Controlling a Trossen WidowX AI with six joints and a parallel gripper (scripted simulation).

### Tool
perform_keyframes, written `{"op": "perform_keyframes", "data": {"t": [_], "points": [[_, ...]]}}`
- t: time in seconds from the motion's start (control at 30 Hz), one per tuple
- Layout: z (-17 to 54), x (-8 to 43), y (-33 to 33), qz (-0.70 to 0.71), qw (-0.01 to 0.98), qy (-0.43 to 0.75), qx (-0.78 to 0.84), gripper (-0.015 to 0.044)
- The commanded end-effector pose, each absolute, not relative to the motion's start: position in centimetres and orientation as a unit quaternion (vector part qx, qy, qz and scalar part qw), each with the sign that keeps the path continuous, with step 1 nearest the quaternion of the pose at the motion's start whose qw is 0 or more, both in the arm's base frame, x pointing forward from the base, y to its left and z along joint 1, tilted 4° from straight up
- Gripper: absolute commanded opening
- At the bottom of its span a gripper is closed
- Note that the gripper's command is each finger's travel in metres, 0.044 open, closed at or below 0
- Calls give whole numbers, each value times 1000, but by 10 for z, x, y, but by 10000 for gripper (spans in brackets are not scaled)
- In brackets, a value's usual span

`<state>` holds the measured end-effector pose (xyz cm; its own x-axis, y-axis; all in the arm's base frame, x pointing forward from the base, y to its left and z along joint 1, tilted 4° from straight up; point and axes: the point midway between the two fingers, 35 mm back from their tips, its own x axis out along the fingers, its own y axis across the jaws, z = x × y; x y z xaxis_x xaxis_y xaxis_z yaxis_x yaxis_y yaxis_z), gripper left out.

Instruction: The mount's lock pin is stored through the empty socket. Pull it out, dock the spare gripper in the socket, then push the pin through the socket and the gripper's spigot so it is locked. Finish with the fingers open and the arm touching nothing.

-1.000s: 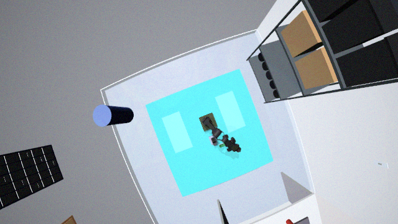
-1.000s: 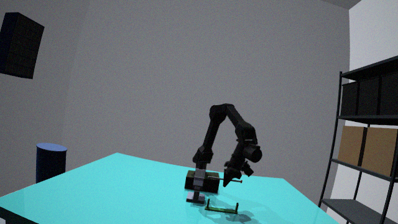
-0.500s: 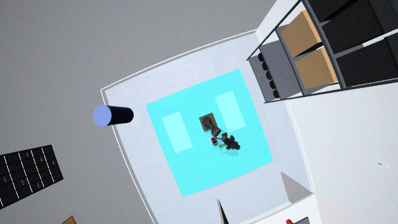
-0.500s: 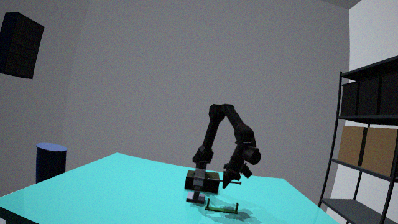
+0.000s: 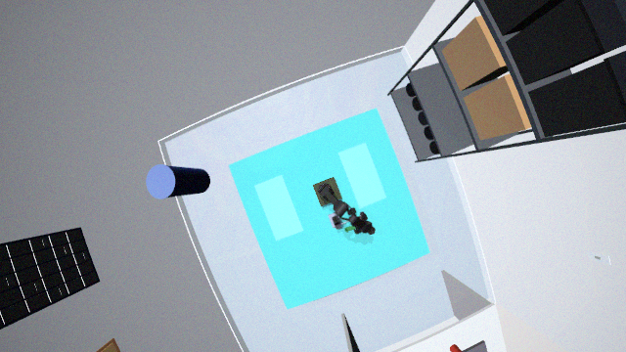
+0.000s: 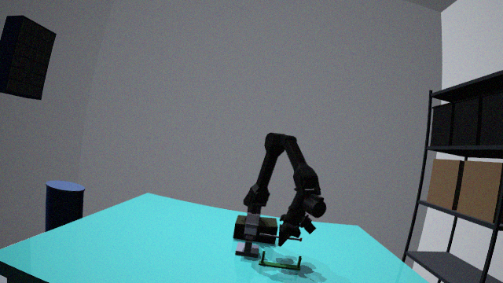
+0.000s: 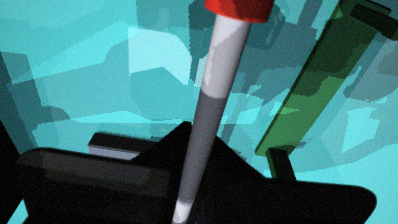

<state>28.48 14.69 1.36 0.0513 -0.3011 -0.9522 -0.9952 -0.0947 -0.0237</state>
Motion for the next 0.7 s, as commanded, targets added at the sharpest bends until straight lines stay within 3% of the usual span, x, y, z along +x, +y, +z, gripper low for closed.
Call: {"op": "perform_keyframes", "data": {"t": [0.0,0.67], "points": [[15,284,144,432,404,537,-601,0],[15,285,130,432,404,537,-601,0]]}}
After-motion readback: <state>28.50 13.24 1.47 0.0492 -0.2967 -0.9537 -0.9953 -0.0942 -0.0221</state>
